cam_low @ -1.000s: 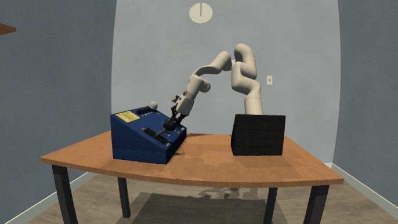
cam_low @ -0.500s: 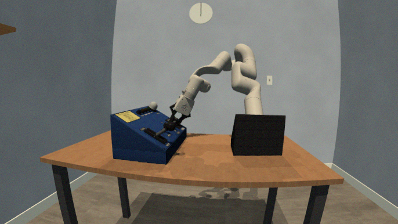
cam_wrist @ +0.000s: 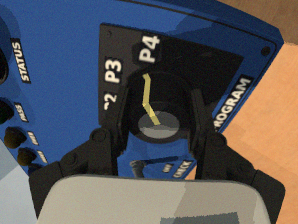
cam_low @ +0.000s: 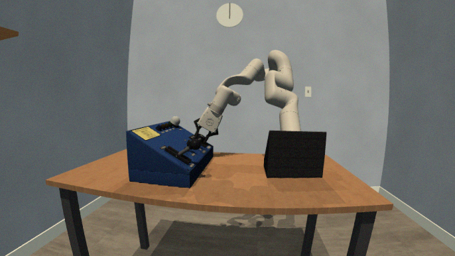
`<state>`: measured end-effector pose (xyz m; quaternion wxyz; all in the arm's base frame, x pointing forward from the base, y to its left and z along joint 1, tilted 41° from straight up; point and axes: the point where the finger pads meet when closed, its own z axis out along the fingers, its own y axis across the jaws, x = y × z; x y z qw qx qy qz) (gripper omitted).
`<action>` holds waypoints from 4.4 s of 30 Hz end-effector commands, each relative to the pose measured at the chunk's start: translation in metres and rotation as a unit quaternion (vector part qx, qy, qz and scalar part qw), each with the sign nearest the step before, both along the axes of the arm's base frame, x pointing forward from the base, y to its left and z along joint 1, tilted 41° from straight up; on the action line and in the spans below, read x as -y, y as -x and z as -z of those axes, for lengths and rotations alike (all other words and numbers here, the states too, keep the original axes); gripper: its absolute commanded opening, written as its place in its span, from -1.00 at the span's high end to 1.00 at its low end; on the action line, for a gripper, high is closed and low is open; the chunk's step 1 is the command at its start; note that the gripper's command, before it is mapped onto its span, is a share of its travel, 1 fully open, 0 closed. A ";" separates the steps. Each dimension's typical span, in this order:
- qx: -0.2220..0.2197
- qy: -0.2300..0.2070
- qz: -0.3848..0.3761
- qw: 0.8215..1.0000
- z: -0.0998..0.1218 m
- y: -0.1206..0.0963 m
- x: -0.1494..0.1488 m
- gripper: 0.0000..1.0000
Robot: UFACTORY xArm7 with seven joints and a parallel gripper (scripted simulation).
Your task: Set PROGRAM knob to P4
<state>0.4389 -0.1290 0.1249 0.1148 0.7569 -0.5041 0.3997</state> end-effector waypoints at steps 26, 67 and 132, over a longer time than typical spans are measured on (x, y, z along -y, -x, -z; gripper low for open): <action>0.076 -0.060 0.078 0.992 0.000 -0.001 -0.001 1.00; 0.077 -0.062 0.080 0.992 0.000 -0.001 -0.001 -0.52; 0.077 -0.062 0.080 0.992 -0.093 0.070 -0.083 -1.00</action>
